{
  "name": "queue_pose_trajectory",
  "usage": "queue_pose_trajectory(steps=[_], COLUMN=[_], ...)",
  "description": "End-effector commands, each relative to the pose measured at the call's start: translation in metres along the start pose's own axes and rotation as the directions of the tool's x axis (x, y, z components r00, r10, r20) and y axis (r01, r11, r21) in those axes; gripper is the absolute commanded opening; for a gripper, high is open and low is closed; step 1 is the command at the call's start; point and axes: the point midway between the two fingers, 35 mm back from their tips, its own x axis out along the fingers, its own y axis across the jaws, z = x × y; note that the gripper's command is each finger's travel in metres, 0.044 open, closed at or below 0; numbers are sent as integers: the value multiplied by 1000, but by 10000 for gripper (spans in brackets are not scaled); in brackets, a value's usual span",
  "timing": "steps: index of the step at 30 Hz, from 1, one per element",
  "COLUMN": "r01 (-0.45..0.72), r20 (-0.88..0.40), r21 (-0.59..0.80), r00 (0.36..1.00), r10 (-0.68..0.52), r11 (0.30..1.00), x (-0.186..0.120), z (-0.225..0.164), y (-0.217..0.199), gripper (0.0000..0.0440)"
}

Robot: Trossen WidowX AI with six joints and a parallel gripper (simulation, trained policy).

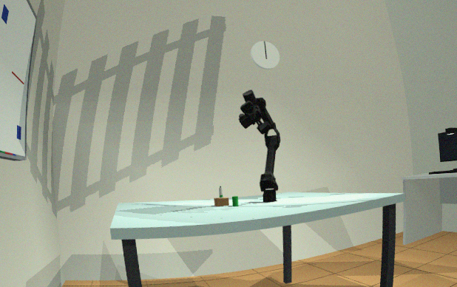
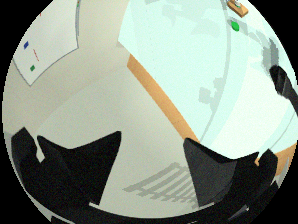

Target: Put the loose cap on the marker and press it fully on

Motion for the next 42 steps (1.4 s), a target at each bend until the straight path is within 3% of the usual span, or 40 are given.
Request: queue_pose_trajectory(steps=[1, 42], r01=[33, 292], r20=[11, 187], r21=[9, 148], r00=[999, 930], r10=[-33, -317], r11=[999, 945], x=[6, 41], z=[6, 98], y=[-3, -30], gripper=[325, 322])
